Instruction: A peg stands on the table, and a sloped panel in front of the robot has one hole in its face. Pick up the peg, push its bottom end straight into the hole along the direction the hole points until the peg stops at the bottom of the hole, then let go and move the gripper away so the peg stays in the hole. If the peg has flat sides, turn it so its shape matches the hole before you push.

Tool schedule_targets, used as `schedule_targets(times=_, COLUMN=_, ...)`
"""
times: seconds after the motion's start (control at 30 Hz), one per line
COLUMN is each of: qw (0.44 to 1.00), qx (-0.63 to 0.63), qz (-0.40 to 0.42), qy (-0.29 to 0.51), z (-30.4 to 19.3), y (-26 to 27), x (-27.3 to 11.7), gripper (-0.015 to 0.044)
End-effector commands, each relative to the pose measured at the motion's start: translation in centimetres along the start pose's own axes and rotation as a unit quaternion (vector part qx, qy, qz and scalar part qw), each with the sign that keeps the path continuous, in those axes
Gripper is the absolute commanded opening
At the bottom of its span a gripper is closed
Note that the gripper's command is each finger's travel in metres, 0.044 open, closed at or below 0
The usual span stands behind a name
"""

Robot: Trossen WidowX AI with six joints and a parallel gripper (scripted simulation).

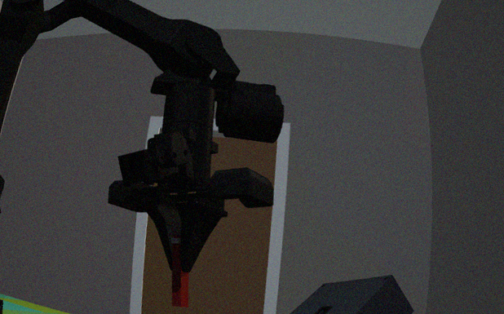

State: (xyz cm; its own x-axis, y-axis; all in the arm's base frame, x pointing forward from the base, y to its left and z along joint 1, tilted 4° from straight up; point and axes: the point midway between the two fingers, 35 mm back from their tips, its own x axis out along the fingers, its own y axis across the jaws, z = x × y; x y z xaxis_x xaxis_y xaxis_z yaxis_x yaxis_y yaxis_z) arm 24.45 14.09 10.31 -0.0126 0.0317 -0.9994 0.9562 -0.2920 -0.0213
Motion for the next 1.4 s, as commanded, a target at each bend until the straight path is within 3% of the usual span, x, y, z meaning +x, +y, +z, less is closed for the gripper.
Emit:
schedule_targets(times=0.0, qw=1.000, qx=-0.018, qz=0.000, qy=0.006, z=0.1, y=0.1, x=0.0, gripper=0.0000)
schedule_targets(times=1.37, qw=0.979, qx=-0.197, qz=0.034, qy=0.048, z=0.2, y=1.3, x=-0.3, gripper=0.0000)
